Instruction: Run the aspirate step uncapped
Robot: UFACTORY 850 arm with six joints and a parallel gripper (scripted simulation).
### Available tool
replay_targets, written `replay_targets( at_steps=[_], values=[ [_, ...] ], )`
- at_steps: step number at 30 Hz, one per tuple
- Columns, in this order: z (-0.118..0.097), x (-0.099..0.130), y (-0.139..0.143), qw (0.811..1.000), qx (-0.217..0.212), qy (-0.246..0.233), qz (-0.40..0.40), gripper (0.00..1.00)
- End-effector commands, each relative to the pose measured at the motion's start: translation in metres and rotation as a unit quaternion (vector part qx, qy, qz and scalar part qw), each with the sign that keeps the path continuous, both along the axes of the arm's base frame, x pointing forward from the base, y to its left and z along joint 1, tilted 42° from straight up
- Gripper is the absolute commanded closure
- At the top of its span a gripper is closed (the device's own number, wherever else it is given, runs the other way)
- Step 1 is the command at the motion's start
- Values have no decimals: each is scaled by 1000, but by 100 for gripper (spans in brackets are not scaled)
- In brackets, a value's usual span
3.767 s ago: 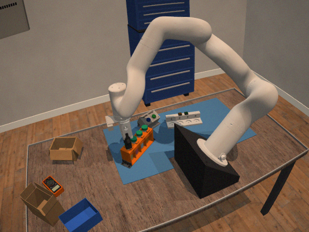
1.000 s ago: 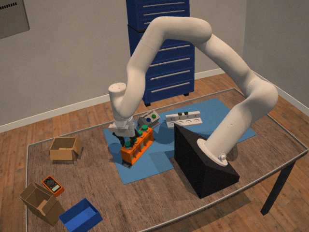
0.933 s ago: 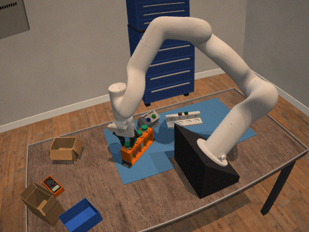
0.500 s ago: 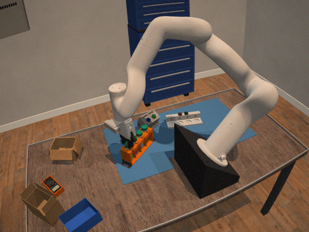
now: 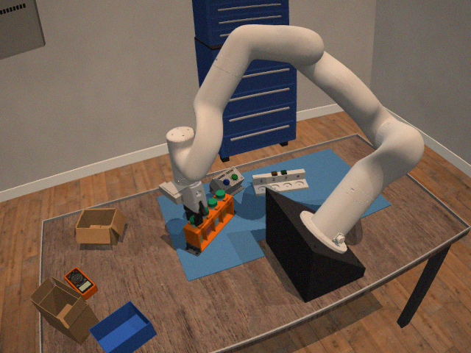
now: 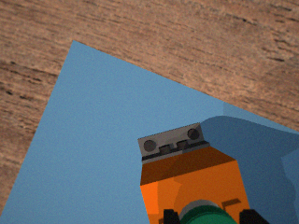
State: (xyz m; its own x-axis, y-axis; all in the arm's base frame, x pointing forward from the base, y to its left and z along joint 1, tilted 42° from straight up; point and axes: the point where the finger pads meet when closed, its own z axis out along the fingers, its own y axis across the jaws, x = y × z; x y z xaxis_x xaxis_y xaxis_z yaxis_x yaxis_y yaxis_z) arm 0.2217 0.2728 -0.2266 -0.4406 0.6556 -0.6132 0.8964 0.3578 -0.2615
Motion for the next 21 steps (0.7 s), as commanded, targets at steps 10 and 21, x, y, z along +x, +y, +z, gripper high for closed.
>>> replay_targets(
  at_steps=[10,21],
  values=[
    [0,1,1,985,-7,115,130,100],
    [0,1,1,966,-12,171,193,54]
  ],
)
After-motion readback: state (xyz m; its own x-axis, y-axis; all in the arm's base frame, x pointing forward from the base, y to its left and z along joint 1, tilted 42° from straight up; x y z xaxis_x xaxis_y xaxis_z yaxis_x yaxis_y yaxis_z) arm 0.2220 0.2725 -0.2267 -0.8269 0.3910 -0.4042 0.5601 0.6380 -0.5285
